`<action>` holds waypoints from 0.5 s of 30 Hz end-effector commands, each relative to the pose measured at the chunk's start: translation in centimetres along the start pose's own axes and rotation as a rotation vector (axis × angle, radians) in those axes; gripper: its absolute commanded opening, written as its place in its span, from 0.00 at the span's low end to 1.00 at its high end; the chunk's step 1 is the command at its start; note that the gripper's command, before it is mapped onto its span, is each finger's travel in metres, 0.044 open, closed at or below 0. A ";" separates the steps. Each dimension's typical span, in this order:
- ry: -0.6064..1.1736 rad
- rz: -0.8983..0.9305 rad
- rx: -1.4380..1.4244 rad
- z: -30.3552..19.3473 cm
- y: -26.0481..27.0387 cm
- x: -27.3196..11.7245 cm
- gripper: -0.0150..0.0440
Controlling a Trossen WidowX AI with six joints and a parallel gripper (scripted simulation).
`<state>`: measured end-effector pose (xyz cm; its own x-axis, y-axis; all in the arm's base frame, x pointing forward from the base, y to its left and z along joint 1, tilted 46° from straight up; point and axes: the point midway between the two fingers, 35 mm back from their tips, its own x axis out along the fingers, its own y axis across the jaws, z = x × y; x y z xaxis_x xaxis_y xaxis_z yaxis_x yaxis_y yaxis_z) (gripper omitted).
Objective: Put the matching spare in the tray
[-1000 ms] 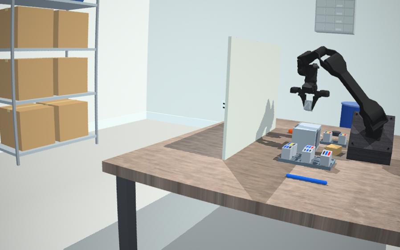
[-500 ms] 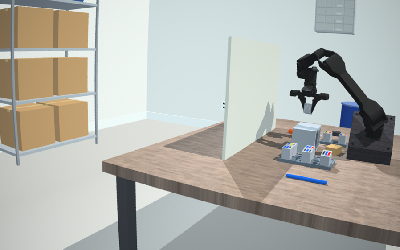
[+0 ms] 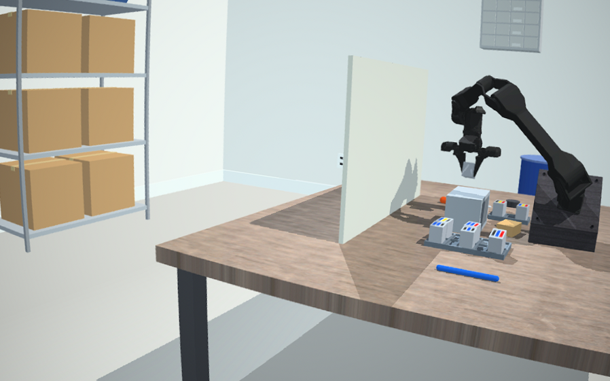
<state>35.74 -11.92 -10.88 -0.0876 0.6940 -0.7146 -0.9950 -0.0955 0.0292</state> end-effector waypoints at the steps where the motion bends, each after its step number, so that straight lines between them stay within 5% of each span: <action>1: -0.002 -0.003 0.003 0.0 -0.1 0.5 0.25; 15: -0.003 -0.004 0.003 0.0 -0.2 1.9 0.25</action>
<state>35.73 -10.89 -11.96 -0.0871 0.6940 -0.7147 -0.9950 -0.0953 0.0288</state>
